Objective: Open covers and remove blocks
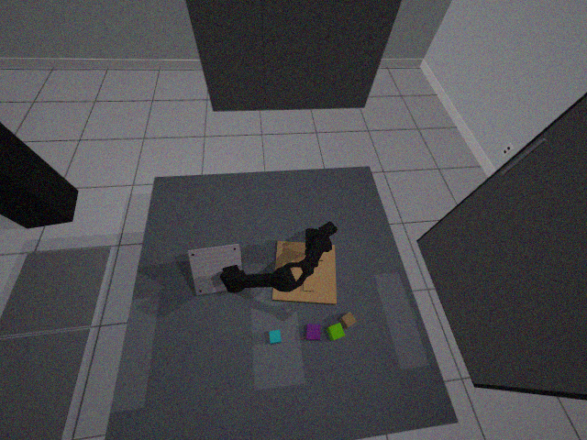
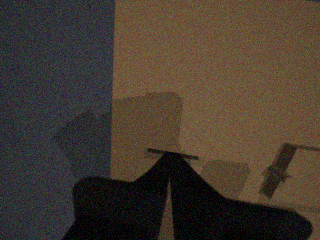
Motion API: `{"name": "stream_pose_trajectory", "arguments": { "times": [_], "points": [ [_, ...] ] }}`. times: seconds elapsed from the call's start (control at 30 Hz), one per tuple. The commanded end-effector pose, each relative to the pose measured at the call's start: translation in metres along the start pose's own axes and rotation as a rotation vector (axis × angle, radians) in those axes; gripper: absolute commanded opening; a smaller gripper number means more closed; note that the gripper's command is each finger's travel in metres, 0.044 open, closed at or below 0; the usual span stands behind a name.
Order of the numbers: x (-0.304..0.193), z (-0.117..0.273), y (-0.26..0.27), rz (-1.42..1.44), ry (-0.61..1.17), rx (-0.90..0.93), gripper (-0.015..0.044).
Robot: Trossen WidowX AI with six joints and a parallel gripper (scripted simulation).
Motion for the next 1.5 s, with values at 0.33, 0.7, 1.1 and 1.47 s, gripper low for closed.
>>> {"name": "stream_pose_trajectory", "arguments": {
  "times": [0.33,0.7,1.1,1.47],
  "points": [
    [0.014,-0.001,-0.002,0.006,0.000,-0.006,0.0000],
    [0.025,-0.001,-0.005,0.005,0.000,-0.006,0.0000],
    [0.036,-0.001,-0.009,0.005,-0.001,-0.006,0.0000],
    [0.047,-0.002,-0.012,0.004,-0.001,-0.007,0.0000]
  ]
}}
Point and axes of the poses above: the point midway between the two fingers, 35 mm back from their tips, its own z axis back along the fingers, its own y axis across the jaws, x = y × z, the point moved 8 cm from there along z, back along the fingers, and after that the axes turned 14 degrees about z, right-handed, at the moved point
